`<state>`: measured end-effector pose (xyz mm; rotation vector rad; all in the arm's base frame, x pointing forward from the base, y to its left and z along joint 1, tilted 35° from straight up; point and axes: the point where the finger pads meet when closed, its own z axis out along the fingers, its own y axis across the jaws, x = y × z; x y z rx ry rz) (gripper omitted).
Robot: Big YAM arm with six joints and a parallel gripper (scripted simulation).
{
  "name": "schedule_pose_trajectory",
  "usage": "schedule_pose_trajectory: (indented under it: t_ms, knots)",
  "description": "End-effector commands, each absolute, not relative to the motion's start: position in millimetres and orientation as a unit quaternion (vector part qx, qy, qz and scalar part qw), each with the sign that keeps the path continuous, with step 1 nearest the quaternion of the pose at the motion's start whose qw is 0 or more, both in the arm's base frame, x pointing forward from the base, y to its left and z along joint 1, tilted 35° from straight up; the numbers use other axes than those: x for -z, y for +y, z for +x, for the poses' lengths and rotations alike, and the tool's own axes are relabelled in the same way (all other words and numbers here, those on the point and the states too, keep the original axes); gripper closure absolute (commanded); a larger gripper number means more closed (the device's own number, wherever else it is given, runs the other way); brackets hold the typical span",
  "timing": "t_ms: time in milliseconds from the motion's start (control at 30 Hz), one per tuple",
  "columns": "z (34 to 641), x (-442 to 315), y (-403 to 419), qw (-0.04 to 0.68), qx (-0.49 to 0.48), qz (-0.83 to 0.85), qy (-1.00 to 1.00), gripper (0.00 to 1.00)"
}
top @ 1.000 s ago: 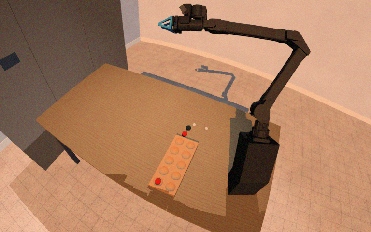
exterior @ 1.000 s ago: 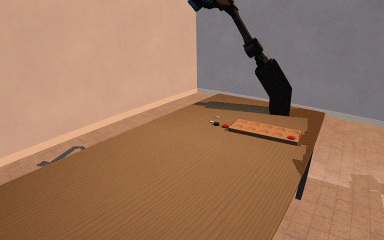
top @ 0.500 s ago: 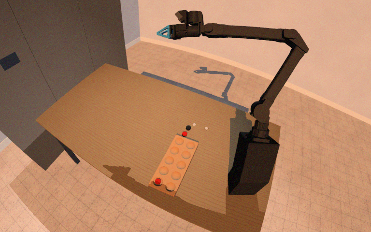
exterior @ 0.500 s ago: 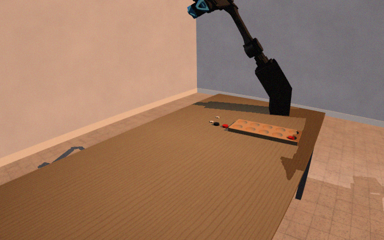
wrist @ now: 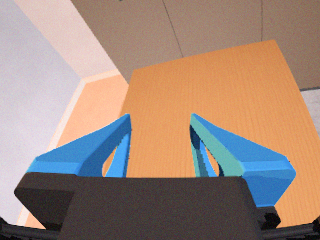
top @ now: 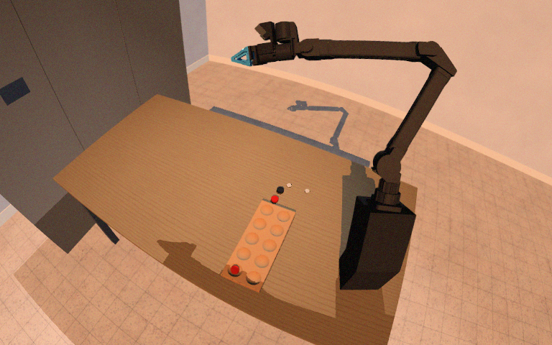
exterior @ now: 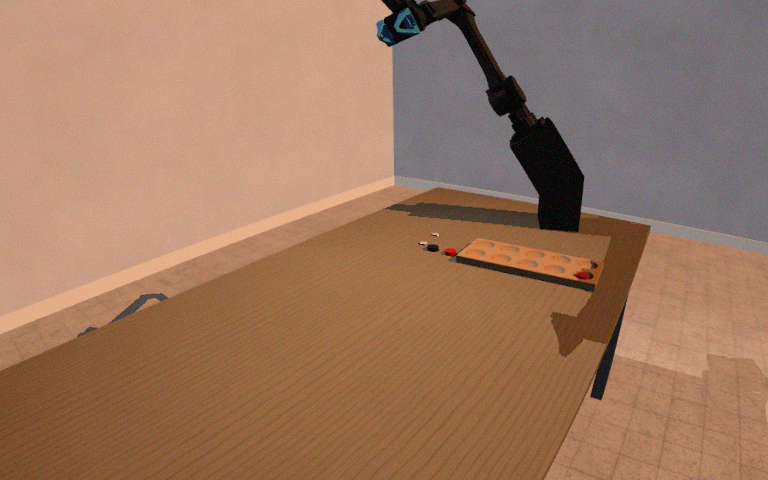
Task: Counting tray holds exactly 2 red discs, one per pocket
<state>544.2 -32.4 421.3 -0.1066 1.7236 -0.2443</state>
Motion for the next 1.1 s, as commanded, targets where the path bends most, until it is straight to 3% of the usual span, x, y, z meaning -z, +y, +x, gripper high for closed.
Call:
schedule_pose_trajectory:
  t_ms: [0,200,233,533,567,600,800,833,1067]
  knots:
    - [554,-387,-53,0.604,0.156,-0.071,0.779,0.55]
    - [555,-391,-53,0.611,0.156,-0.071,0.773,0.55]
    - [558,-358,-67,0.569,0.191,-0.095,0.794,0.55]
    - [555,-399,-66,0.603,0.196,-0.09,0.768,0.55]
    - [558,-392,-66,0.596,0.195,-0.091,0.773,0.55]
    - [560,-329,-80,0.532,0.223,-0.12,0.808,0.55]
    - [562,-333,-80,0.539,0.224,-0.119,0.803,0.55]
    - [561,-300,-93,0.493,0.251,-0.146,0.82,0.55]
    - [560,-334,-92,0.523,0.258,-0.14,0.8,0.55]
